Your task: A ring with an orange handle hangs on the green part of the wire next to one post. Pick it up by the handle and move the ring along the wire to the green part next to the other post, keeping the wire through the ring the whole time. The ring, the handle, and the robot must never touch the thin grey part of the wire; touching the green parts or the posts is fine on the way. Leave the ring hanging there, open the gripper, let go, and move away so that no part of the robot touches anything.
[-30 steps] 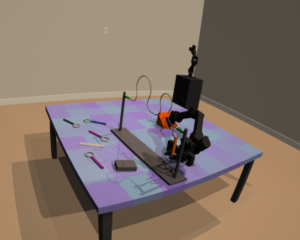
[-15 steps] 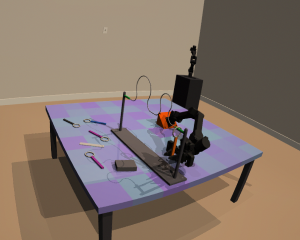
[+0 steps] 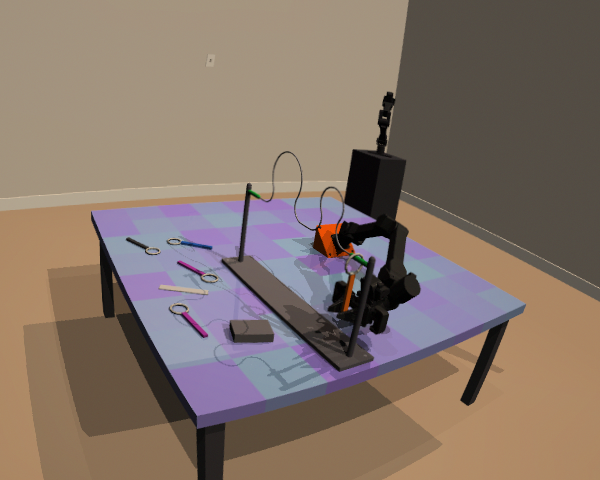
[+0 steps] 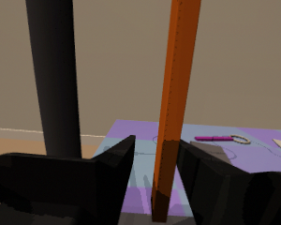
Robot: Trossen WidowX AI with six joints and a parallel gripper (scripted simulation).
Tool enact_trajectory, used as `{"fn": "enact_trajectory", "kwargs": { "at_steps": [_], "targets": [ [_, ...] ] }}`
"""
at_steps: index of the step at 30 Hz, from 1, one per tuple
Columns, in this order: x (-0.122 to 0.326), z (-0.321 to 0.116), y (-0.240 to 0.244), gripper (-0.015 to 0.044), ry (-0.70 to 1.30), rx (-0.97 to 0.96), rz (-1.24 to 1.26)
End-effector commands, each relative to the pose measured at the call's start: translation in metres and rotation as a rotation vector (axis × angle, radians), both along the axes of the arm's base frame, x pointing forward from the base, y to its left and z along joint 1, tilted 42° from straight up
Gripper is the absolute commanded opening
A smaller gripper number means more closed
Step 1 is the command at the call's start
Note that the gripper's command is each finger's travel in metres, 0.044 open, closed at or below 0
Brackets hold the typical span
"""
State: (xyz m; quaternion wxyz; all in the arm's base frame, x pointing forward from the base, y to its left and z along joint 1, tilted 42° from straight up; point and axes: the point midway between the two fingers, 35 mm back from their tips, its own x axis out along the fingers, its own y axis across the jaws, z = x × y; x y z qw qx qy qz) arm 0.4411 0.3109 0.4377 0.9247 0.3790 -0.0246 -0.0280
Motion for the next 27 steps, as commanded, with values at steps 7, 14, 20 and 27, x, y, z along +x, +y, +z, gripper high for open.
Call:
{"fn": "enact_trajectory", "kwargs": {
  "at_steps": [7,14,20,27],
  "targets": [
    [0.0009,-0.0024,0.0014,0.0160,0.004,-0.008,0.002],
    [0.0000,-0.0001,0.0001,0.0029,0.000,0.000,0.001],
    [0.0000,-0.0001,0.0001,-0.0129,0.000,0.000,0.001],
    [0.0000,-0.0001,0.0001,-0.0150,0.000,0.000,0.001]
  ]
}}
